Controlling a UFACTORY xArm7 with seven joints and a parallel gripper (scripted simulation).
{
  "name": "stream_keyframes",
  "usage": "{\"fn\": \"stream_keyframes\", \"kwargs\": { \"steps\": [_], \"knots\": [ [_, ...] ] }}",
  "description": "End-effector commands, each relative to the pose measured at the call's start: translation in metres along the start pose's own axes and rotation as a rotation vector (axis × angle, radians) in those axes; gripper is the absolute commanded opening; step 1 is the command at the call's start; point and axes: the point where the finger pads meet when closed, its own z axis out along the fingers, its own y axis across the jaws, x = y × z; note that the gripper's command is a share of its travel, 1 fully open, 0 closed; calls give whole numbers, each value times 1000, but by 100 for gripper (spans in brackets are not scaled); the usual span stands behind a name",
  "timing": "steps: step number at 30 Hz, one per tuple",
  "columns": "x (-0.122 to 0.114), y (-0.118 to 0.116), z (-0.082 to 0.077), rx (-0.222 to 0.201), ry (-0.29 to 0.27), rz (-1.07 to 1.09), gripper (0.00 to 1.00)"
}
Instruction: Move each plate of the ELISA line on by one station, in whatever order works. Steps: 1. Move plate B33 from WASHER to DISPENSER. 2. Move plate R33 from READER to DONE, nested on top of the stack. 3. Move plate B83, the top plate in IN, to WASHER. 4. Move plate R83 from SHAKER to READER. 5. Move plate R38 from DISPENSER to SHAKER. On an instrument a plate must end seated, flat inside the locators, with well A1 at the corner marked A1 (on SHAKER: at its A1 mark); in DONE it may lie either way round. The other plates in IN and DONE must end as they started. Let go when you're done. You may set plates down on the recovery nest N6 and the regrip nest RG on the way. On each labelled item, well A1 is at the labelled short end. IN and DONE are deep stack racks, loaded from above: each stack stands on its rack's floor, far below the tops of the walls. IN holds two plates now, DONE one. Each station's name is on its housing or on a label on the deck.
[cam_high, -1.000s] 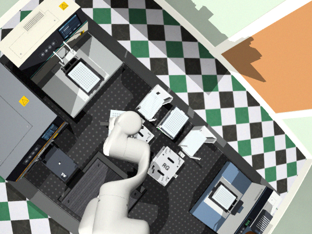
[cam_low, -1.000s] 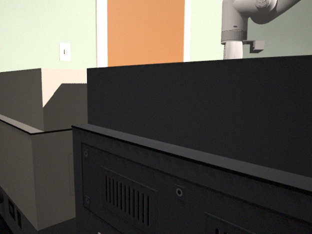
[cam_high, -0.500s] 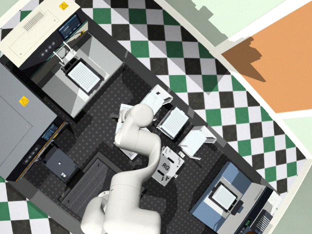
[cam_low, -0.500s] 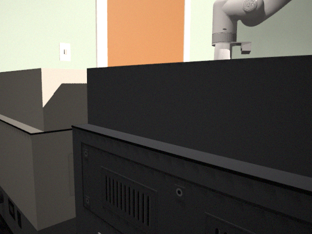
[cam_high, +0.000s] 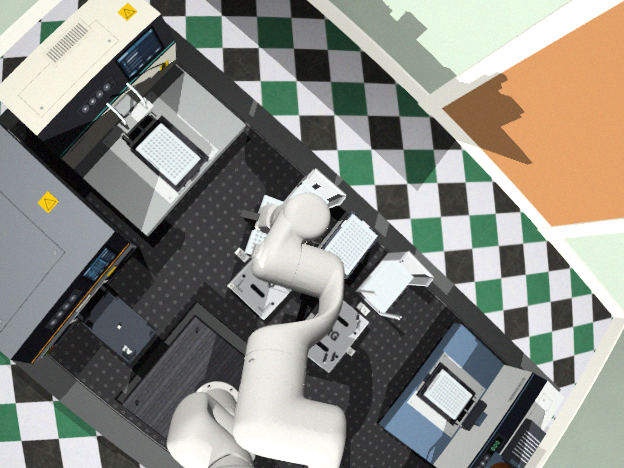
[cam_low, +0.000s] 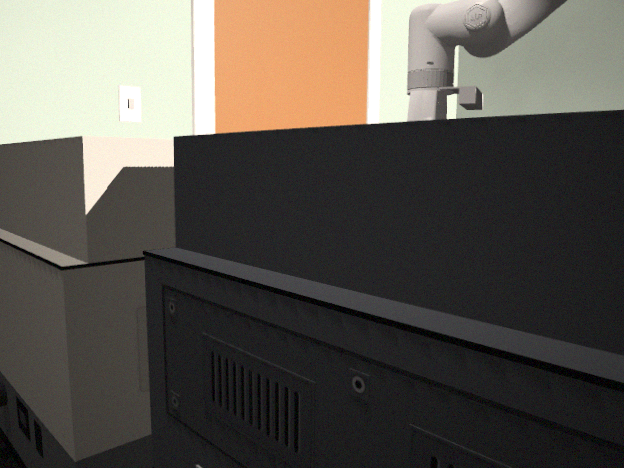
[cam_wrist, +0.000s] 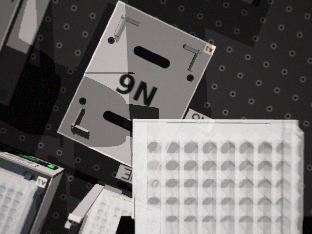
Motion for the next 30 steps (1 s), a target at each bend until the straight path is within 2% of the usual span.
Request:
{"fn": "stream_keyframes", "kwargs": {
  "steps": [1, 30],
  "knots": [
    [-9, -6, -2, 1, -4, 5, 0],
    [-74, -58, -2, 0, -4, 271, 0]
  ]
}}
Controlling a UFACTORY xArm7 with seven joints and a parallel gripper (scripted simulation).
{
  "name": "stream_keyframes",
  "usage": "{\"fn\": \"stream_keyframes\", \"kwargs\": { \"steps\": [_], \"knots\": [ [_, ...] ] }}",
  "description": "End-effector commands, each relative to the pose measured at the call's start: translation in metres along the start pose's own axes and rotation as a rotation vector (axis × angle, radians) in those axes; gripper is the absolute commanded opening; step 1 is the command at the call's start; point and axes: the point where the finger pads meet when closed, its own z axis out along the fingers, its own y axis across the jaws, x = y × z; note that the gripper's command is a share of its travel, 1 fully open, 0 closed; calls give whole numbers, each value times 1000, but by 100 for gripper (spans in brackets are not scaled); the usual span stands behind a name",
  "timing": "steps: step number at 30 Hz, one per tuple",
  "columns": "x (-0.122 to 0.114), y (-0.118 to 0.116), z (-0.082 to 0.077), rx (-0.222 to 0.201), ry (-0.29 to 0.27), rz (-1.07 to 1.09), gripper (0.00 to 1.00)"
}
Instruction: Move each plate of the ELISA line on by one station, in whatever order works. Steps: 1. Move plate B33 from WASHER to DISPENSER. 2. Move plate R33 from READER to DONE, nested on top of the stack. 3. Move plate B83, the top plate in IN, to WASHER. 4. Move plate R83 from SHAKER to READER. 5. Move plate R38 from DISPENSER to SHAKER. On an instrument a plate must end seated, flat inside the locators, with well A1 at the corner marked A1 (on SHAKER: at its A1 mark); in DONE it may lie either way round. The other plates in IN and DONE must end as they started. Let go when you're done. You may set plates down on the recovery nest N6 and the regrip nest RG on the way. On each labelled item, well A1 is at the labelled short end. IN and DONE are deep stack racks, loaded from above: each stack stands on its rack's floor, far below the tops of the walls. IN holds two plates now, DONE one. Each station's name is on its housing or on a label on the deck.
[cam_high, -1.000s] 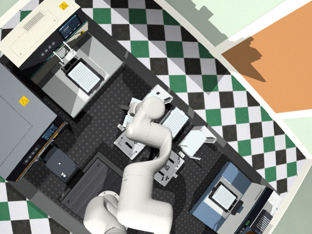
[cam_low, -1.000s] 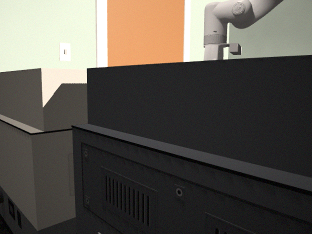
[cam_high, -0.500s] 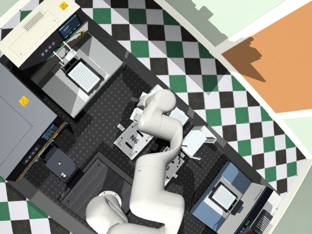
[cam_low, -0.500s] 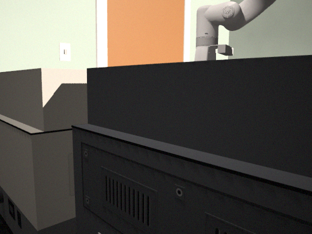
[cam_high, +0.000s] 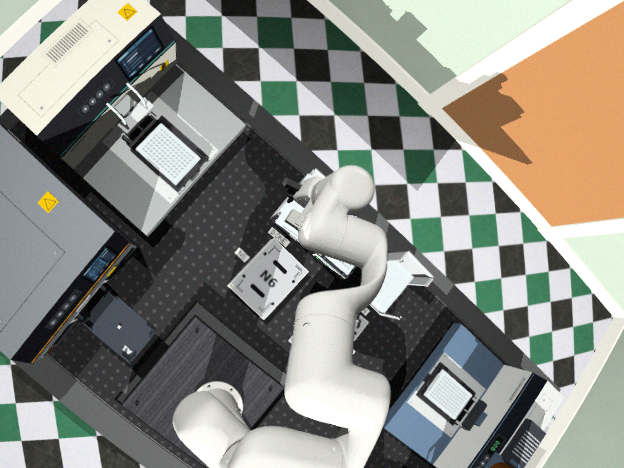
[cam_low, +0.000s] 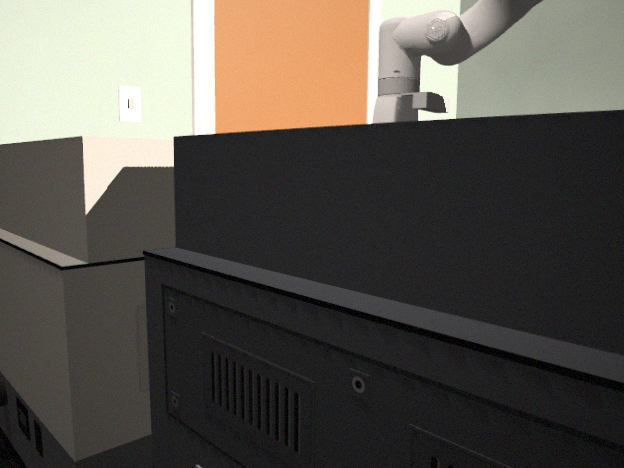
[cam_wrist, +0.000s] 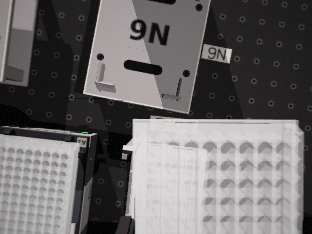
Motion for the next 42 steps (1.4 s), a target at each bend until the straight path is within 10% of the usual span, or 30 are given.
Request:
{"fn": "stream_keyframes", "kwargs": {
  "steps": [1, 42],
  "knots": [
    [-10, -3, -2, 0, -5, 30, 0],
    [-37, -15, 12, 0, -5, 97, 0]
  ]
}}
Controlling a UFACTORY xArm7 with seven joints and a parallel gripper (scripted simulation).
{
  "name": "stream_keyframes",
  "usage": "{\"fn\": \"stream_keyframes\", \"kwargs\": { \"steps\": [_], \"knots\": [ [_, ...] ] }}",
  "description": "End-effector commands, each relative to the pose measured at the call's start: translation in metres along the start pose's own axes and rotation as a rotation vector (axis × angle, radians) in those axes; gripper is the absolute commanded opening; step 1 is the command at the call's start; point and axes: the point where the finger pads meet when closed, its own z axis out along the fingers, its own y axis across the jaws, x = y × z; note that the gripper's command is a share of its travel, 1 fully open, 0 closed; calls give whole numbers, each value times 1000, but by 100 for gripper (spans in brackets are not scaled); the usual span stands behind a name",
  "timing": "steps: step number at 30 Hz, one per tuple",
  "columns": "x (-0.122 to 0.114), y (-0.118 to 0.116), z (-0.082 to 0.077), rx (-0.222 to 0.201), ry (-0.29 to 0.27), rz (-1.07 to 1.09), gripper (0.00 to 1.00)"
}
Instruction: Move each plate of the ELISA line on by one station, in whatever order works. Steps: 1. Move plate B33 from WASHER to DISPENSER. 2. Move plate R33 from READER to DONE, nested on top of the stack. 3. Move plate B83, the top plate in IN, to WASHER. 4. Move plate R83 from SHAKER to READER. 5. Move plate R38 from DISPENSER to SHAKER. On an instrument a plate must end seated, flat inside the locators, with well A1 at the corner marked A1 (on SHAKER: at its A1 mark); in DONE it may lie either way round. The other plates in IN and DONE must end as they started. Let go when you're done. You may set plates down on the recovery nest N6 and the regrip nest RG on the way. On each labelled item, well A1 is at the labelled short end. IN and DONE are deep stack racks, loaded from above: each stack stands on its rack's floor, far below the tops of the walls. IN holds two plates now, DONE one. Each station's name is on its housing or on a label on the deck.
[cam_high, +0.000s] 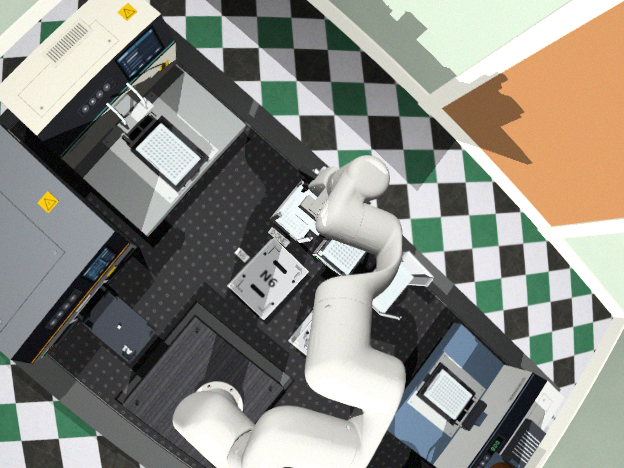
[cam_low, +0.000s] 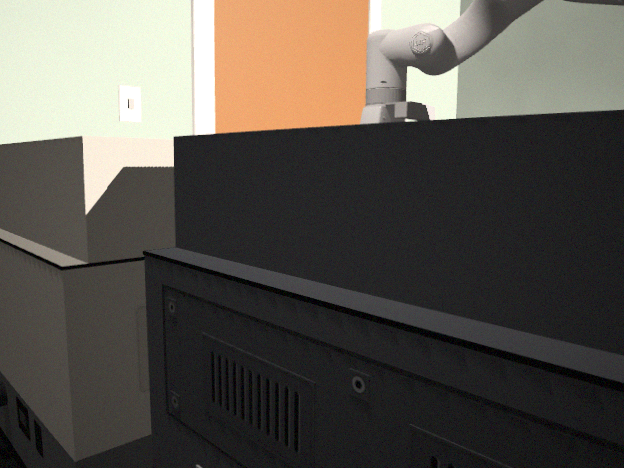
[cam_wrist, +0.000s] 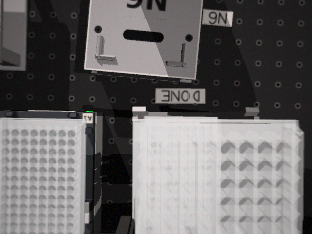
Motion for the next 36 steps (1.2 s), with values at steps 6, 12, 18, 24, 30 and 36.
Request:
{"fn": "stream_keyframes", "kwargs": {
  "steps": [6, 12, 18, 24, 30, 36],
  "knots": [
    [-2, 0, 7, -1, -6, 0, 0],
    [-2, 0, 13, -1, -6, 0, 0],
    [-2, 0, 21, -1, -6, 0, 0],
    [-2, 0, 27, -1, -6, 0, 0],
    [-2, 0, 35, -1, -6, 0, 0],
    [-2, 0, 43, -1, -6, 0, 0]
  ]
}}
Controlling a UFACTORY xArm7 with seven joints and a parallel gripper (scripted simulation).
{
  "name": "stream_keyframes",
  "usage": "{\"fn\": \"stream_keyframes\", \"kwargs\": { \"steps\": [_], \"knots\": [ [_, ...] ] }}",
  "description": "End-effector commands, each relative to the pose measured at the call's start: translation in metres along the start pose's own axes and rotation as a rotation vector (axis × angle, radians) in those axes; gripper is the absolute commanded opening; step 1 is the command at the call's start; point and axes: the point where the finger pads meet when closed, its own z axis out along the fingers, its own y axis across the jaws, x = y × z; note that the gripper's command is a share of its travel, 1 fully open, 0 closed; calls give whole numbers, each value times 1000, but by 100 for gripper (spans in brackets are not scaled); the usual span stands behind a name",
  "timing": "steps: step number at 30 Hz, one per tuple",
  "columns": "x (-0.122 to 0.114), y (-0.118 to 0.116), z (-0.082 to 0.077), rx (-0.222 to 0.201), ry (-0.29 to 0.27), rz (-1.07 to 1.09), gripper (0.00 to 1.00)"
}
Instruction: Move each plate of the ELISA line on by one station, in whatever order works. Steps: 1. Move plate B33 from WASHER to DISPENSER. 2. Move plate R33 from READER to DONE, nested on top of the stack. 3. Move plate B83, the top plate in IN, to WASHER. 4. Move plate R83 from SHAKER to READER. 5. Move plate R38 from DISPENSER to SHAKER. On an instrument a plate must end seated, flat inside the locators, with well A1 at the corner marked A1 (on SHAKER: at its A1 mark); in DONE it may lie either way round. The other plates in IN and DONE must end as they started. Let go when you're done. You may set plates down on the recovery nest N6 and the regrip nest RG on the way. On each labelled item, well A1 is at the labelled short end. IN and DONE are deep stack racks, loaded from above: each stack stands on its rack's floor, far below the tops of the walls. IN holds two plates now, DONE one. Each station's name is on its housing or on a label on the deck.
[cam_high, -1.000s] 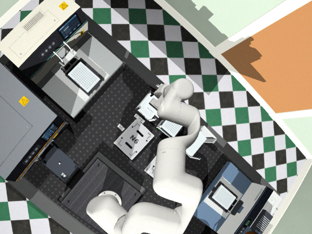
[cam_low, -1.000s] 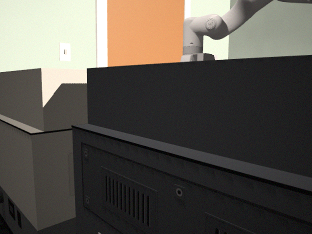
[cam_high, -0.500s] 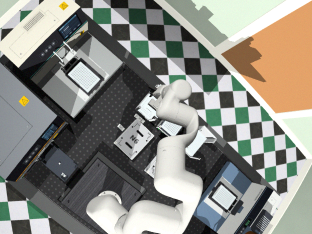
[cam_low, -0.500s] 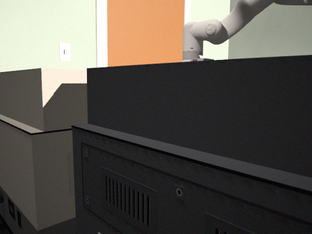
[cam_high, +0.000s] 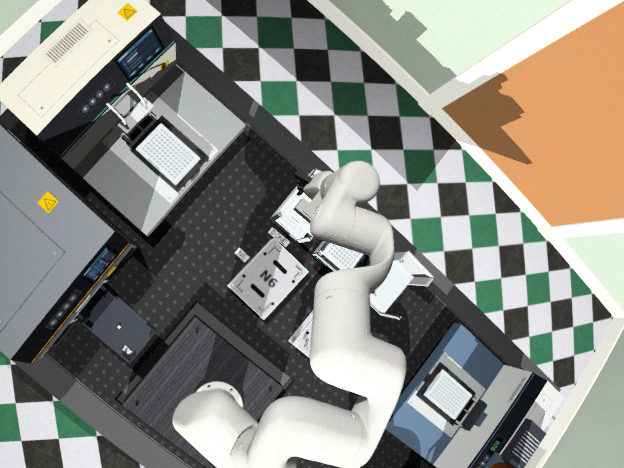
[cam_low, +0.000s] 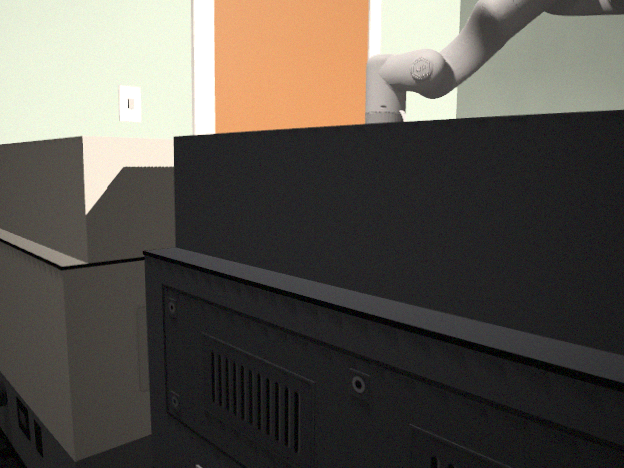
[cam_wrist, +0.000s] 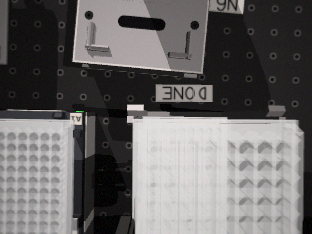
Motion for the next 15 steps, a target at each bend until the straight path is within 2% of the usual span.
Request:
{"fn": "stream_keyframes", "kwargs": {
  "steps": [1, 15],
  "knots": [
    [-2, 0, 1, -1, -5, 0, 0],
    [-2, 0, 8, -1, -5, 0, 0]
  ]
}}
